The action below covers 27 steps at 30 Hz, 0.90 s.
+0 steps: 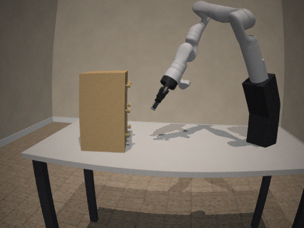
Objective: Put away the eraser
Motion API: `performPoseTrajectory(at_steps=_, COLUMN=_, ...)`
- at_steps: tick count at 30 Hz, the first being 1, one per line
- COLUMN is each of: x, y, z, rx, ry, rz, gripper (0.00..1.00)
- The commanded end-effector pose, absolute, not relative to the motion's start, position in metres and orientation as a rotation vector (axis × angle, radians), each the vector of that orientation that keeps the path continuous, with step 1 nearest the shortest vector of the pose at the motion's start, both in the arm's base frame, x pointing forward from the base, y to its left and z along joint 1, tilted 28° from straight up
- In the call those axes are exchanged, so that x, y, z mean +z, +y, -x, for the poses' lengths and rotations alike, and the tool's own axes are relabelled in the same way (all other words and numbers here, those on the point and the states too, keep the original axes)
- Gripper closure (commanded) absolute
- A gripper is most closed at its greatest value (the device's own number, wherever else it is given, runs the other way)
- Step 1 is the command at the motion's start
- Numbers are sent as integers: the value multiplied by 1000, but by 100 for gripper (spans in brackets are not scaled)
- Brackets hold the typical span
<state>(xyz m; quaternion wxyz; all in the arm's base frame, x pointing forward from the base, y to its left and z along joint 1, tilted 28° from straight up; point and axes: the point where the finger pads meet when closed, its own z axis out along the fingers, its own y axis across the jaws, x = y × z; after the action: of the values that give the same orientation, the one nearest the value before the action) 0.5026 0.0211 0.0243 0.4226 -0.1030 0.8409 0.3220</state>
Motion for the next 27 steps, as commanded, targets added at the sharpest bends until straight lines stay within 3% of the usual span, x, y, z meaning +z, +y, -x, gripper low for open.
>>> performPoseTrajectory(at_steps=1, x=35, y=9, z=-499, rx=735, ry=2171, rz=327, gripper=100)
performPoseTrajectory(at_steps=27, x=40, y=-53, z=-424, rx=496, ry=2609, rz=360, gripper=100)
